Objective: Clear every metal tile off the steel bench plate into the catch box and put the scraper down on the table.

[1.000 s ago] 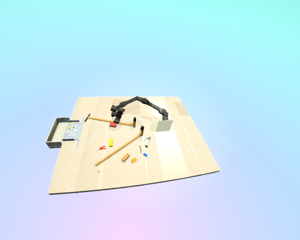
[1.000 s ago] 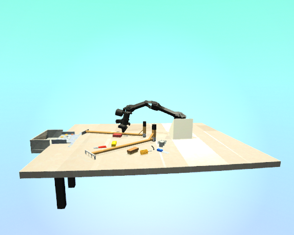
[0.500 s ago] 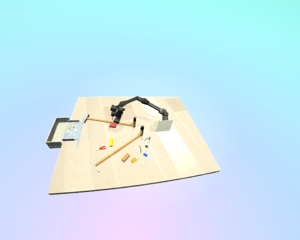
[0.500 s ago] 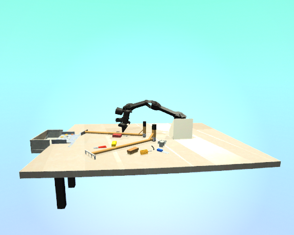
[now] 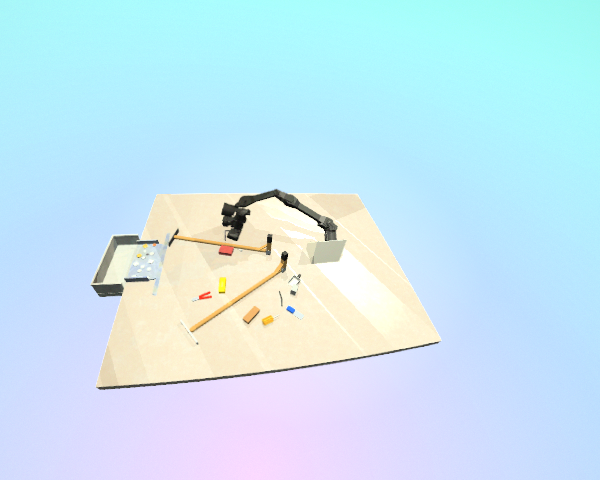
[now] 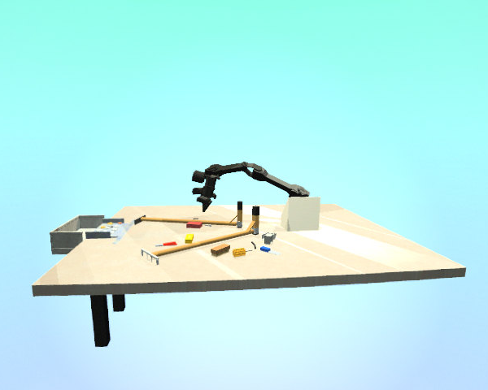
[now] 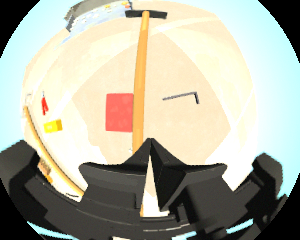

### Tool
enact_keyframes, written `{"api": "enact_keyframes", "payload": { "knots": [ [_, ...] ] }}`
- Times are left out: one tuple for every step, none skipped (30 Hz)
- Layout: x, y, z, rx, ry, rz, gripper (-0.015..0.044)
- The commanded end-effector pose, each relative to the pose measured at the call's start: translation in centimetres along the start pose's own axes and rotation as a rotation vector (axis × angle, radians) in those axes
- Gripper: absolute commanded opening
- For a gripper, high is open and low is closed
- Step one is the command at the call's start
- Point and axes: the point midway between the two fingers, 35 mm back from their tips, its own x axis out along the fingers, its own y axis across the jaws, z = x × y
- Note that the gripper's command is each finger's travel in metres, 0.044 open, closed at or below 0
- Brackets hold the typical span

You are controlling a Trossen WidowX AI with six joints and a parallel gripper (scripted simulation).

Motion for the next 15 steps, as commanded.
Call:
{"api": "enact_keyframes", "payload": {
  "knots": [
    [1.3, -1.6, -0.2, -0.019, 0.017, 0.001, 0.0000],
    [1.5, -1.8, -0.2, -0.026, 0.018, 0.002, 0.0000],
    [1.7, -2.1, -0.3, -0.032, 0.020, 0.004, 0.0000],
    [2.0, -2.4, -0.3, -0.039, 0.021, 0.005, 0.0000],
    [2.2, -2.7, -0.4, -0.045, 0.022, 0.007, 0.0000],
    [2.4, -3.1, -0.4, -0.052, 0.024, 0.008, 0.0000],
    [2.7, -3.4, -0.4, -0.059, 0.025, 0.009, 0.0000],
    [2.9, -3.7, -0.5, -0.065, 0.026, 0.011, 0.0000],
    [3.1, -3.9, -0.5, -0.070, 0.027, 0.012, 0.0000],
    [3.2, -4.0, -0.6, -0.073, 0.027, 0.012, 0.0000],
    [3.2, -4.1, -0.6, -0.075, 0.027, 0.012, 0.0000],
    [3.2, -4.1, -0.6, -0.075, 0.027, 0.012, 0.0000],
    [3.3, -4.1, -0.6, -0.075, 0.027, 0.012, 0.0000],
    [3.4, -4.1, -0.6, -0.075, 0.027, 0.012, 0.0000],
    [3.5, -4.1, -0.6, -0.075, 0.027, 0.012, 0.0000]
  ]
}}
